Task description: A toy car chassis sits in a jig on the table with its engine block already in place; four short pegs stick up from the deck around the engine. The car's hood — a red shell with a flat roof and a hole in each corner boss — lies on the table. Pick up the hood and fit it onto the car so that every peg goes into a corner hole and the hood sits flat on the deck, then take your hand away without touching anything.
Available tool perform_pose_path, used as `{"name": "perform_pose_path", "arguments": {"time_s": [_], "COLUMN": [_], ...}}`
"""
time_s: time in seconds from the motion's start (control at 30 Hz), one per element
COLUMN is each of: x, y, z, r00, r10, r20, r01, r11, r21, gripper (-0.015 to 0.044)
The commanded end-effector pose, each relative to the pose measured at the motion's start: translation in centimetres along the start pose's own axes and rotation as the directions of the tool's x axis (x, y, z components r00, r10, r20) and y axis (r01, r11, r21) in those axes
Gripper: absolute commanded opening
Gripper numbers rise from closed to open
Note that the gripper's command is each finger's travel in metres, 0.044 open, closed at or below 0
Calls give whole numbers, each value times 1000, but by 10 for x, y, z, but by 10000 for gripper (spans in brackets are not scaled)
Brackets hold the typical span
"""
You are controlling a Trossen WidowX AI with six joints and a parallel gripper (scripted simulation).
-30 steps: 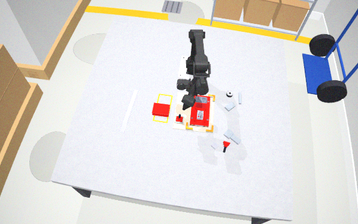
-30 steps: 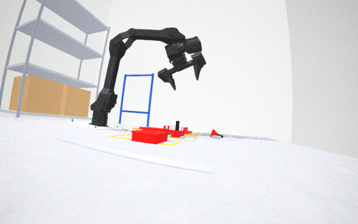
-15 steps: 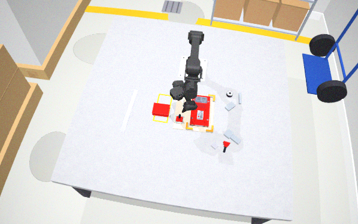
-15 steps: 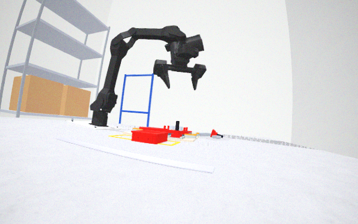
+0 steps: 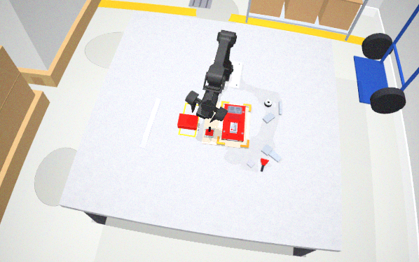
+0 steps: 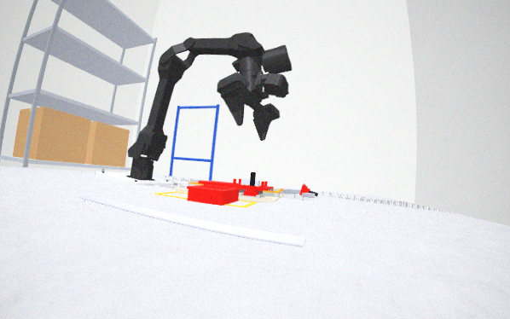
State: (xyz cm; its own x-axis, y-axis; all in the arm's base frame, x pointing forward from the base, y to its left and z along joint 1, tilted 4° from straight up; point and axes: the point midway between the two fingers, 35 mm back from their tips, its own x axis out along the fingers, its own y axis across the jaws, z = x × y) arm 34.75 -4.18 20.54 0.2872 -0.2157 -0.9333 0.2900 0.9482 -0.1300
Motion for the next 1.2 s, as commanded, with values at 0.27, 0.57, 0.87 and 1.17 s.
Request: {"name": "perform_pose_path", "arguments": {"time_s": [0.27,0.57,0.87,1.17], "x": [51,64,73,73], "y": [-47,-65,-78,-78], "z": [-17,-23,-29,-29], "r00": [983,972,962,962], "r10": [75,113,145,145], "r20": [-169,-207,-230,-231], "r01": [-185,-212,-170,-168], "r11": [445,30,-343,-349], "r21": [-876,-977,-924,-922], "gripper": [440,440,440,440]}}
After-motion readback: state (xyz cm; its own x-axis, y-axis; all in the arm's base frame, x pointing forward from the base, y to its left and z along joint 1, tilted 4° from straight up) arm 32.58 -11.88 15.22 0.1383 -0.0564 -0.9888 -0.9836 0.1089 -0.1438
